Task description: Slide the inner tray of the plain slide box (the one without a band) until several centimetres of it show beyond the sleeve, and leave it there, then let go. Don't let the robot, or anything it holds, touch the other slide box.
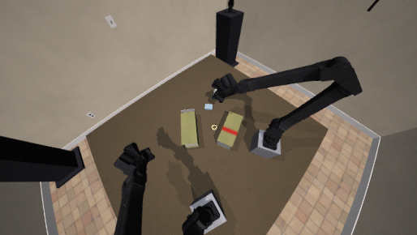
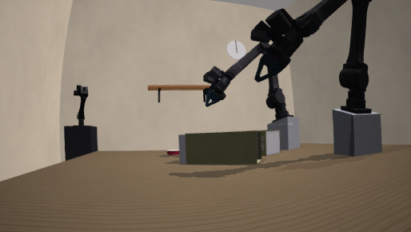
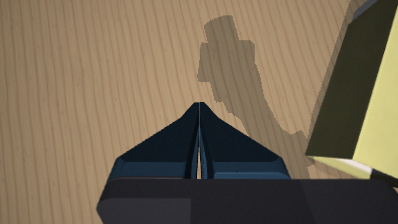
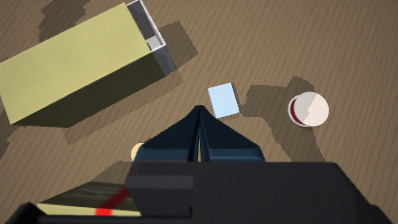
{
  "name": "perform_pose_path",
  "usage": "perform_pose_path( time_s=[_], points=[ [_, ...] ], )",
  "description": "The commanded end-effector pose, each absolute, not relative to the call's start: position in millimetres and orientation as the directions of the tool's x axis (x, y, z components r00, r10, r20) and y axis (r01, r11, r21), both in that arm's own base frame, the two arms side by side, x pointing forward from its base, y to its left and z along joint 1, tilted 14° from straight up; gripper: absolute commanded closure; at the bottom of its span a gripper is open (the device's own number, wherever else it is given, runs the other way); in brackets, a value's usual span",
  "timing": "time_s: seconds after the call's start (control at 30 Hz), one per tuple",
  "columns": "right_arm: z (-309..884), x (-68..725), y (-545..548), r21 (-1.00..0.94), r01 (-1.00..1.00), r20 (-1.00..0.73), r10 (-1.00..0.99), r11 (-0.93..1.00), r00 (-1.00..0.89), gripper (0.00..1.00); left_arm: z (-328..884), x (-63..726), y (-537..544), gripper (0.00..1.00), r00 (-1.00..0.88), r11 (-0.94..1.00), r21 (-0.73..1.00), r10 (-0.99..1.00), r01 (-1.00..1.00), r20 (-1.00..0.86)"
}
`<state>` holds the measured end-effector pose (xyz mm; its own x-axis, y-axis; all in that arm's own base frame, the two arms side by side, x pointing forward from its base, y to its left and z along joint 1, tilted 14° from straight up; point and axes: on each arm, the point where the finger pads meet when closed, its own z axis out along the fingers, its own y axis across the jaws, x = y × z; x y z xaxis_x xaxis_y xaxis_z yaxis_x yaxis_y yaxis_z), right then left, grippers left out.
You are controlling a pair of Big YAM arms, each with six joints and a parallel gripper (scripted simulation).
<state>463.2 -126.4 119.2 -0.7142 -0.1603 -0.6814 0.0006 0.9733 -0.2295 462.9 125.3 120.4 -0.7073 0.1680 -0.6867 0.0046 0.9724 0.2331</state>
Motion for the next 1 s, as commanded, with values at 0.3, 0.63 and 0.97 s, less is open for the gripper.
perform_pose_path(
  time_s=[0.3, 0.63, 0.97],
  points=[
    [129, 471, -133, -0.237, 0.012, -0.696, -0.161, 0.972, -0.700, 1.00, 114, 461, 132, 1.00, -0.714, 0.974, 0.227, 0.147, -0.017, -0.685],
    [132, 478, -127, -0.239, -0.002, -0.697, -0.173, 0.971, -0.696, 1.00, 121, 462, 132, 1.00, -0.700, 0.974, 0.226, 0.145, -0.025, -0.700],
    [138, 484, -125, -0.246, -0.004, -0.709, -0.183, 0.969, -0.681, 1.00, 126, 463, 132, 1.00, -0.692, 0.973, 0.228, 0.147, -0.026, -0.707]
  ],
)
